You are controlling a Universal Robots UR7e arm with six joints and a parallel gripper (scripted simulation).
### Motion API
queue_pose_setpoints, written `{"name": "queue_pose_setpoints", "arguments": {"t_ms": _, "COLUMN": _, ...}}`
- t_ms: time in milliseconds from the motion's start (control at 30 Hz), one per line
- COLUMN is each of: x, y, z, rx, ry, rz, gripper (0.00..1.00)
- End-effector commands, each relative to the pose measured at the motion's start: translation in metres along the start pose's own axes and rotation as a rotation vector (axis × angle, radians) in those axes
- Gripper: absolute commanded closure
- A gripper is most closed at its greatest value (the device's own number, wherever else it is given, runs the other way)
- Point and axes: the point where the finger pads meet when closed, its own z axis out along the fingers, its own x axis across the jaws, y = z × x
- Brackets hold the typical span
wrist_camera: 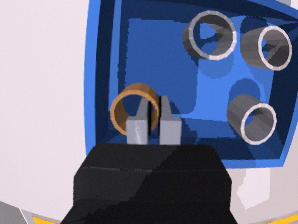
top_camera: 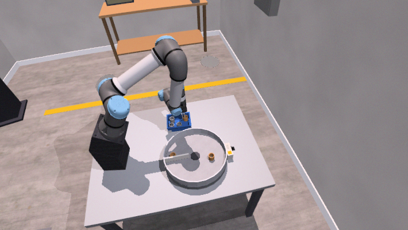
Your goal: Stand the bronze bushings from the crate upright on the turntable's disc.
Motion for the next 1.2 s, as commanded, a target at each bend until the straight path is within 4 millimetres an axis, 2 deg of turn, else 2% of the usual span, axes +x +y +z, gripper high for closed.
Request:
{"name": "queue_pose_setpoints", "arguments": {"t_ms": 0, "x": -0.002, "y": 0.000, "z": 0.001, "rx": -0.001, "ry": -0.002, "rz": 0.001, "gripper": 1.00}}
{"name": "queue_pose_setpoints", "arguments": {"t_ms": 267, "x": 0.000, "y": 0.000, "z": -0.004, "rx": -0.001, "ry": -0.001, "rz": 0.000, "gripper": 1.00}}
{"name": "queue_pose_setpoints", "arguments": {"t_ms": 567, "x": 0.001, "y": 0.001, "z": -0.021, "rx": -0.001, "ry": 0.000, "rz": -0.001, "gripper": 1.00}}
{"name": "queue_pose_setpoints", "arguments": {"t_ms": 1067, "x": 0.001, "y": 0.000, "z": -0.089, "rx": -0.001, "ry": 0.000, "rz": -0.001, "gripper": 1.00}}
{"name": "queue_pose_setpoints", "arguments": {"t_ms": 1167, "x": 0.001, "y": 0.000, "z": -0.093, "rx": -0.001, "ry": 0.000, "rz": -0.001, "gripper": 1.00}}
